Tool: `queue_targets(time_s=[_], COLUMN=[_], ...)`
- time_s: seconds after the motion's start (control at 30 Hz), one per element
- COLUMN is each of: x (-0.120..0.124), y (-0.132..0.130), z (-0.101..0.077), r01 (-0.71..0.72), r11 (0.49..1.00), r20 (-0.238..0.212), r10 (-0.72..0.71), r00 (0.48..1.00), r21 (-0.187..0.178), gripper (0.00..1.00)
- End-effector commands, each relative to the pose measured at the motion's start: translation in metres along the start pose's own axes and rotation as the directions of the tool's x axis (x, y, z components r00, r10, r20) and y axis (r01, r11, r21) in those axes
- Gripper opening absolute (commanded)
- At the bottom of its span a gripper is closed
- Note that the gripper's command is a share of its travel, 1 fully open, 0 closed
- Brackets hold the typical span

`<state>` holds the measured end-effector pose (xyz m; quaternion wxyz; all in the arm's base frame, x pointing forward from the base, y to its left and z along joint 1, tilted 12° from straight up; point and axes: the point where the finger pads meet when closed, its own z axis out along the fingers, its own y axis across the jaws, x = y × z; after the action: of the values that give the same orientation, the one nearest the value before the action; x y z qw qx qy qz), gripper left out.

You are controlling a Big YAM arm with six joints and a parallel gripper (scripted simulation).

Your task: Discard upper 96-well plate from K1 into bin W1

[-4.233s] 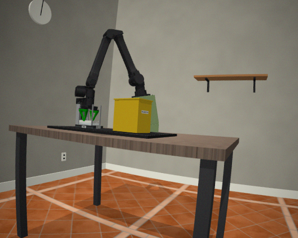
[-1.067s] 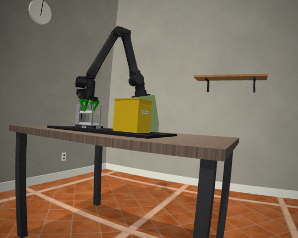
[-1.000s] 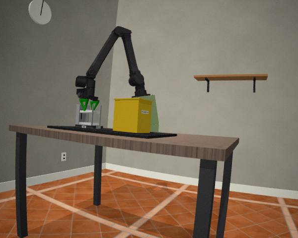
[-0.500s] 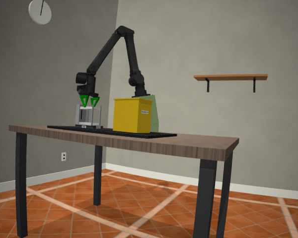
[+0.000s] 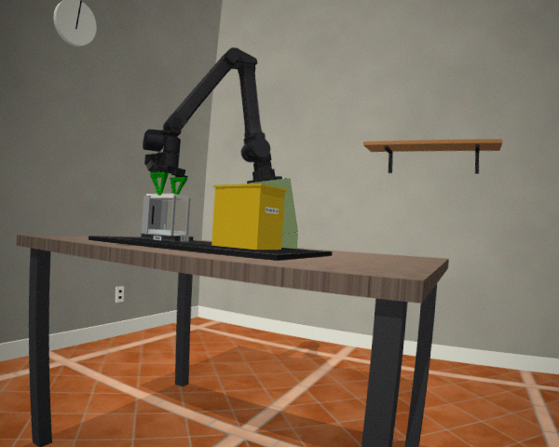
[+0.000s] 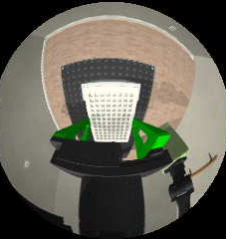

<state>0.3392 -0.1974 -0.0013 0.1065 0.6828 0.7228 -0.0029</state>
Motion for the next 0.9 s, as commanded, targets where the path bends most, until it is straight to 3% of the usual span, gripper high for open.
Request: queue_targets(time_s=[0.0,0.1,0.13,0.17,0.6,0.67,0.7,0.87], x=[-0.013,-0.012,-0.011,-0.013,-0.012,-0.012,-0.010,-0.012], y=[0.023,0.023,0.021,0.023,0.024,0.024,0.020,0.024], z=[-0.023,-0.024,-0.020,-0.028,-0.051,-0.051,-0.043,-0.062], r01=[-0.009,-0.008,-0.009,-0.008,-0.006,-0.006,-0.009,-0.006], r11=[0.999,0.999,0.999,0.999,0.999,0.999,1.000,0.999], r20=[0.033,0.033,0.024,0.033,0.034,0.034,0.021,0.034], r10=[0.010,0.010,0.010,0.010,0.008,0.008,0.009,0.008], r00=[0.999,0.999,1.000,0.999,0.999,0.999,1.000,0.999], r21=[-0.047,-0.048,-0.032,-0.048,-0.051,-0.051,-0.028,-0.052], gripper=[0.00,0.00,0.00,0.00,0.00,0.00,0.00,0.00])
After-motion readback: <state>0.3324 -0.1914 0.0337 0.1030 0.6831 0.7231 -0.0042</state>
